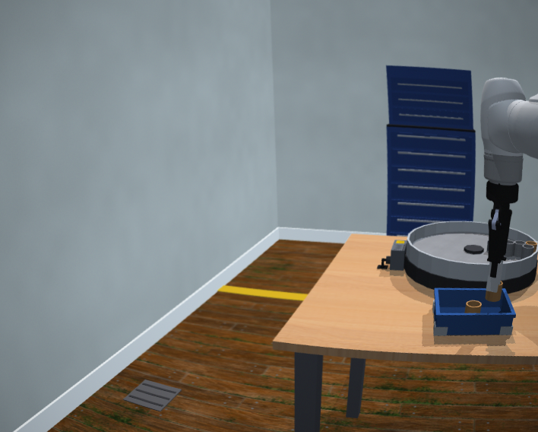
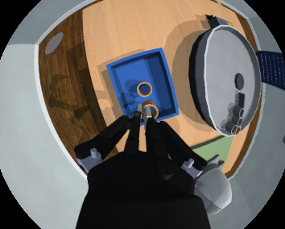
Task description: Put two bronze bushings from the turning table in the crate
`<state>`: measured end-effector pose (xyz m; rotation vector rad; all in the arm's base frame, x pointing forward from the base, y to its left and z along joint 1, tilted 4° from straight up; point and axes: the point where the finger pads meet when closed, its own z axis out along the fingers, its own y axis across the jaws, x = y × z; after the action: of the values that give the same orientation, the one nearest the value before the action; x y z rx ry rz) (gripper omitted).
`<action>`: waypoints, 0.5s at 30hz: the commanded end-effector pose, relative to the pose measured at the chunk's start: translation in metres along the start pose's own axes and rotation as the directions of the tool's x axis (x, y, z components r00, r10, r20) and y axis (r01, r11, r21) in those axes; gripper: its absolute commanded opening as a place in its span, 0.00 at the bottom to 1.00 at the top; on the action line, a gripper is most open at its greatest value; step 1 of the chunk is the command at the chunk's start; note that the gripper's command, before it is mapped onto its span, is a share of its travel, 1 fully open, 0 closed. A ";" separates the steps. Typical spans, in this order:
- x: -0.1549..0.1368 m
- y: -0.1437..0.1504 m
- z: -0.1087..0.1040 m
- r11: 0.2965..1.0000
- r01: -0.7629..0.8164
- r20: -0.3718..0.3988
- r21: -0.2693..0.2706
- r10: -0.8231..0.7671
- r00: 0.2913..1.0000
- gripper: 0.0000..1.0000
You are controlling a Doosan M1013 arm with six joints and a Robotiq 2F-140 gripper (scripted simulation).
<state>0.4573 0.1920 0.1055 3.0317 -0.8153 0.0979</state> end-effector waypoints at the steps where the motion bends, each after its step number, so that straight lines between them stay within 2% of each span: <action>1: 0.000 0.001 0.003 1.000 -0.003 -0.002 -0.003 0.003 1.000 0.00; 15: -0.002 0.007 0.007 1.000 -0.003 -0.002 -0.003 0.003 1.000 0.00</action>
<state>0.4540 0.1908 0.1019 3.0308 -0.8146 0.0949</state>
